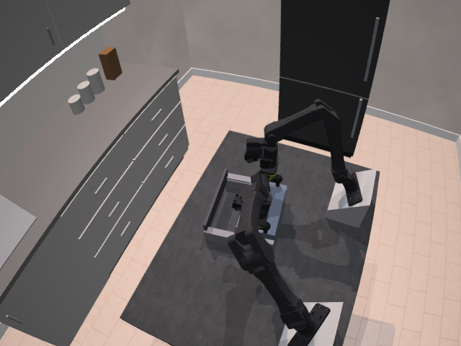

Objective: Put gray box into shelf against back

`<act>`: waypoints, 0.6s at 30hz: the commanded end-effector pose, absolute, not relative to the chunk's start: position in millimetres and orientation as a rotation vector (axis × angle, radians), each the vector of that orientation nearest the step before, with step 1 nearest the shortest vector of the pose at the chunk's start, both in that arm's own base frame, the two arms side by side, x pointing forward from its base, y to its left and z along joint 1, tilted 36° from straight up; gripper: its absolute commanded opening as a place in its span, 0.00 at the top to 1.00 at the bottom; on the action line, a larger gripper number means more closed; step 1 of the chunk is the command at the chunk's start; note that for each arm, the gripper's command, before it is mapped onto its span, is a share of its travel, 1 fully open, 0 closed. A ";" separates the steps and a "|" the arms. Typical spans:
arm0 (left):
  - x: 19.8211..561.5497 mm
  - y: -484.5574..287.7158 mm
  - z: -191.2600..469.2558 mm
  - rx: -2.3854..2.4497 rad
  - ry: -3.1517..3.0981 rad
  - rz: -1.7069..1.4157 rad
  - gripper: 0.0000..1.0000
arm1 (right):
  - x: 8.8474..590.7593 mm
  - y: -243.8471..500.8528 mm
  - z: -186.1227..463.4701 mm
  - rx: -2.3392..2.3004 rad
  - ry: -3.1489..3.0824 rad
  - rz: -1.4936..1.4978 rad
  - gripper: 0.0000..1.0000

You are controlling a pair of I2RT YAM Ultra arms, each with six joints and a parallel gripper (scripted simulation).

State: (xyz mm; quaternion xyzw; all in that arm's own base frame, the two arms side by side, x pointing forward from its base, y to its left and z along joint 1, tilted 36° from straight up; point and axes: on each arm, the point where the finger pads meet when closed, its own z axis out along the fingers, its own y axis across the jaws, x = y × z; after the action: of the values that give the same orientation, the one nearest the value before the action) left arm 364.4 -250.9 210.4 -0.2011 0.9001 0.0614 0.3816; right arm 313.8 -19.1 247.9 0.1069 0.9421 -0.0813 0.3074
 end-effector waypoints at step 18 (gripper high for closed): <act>374.9 -257.7 262.3 -0.489 2.245 0.055 0.84 | 328.9 -31.1 285.7 0.284 2.431 -0.251 0.84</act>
State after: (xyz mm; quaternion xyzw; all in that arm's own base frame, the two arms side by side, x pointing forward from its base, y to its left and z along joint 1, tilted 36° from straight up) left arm 378.1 -243.9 220.7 -0.2019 0.9001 0.0623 0.3811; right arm 329.7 -21.9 258.0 0.1061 0.9428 -0.0815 0.3053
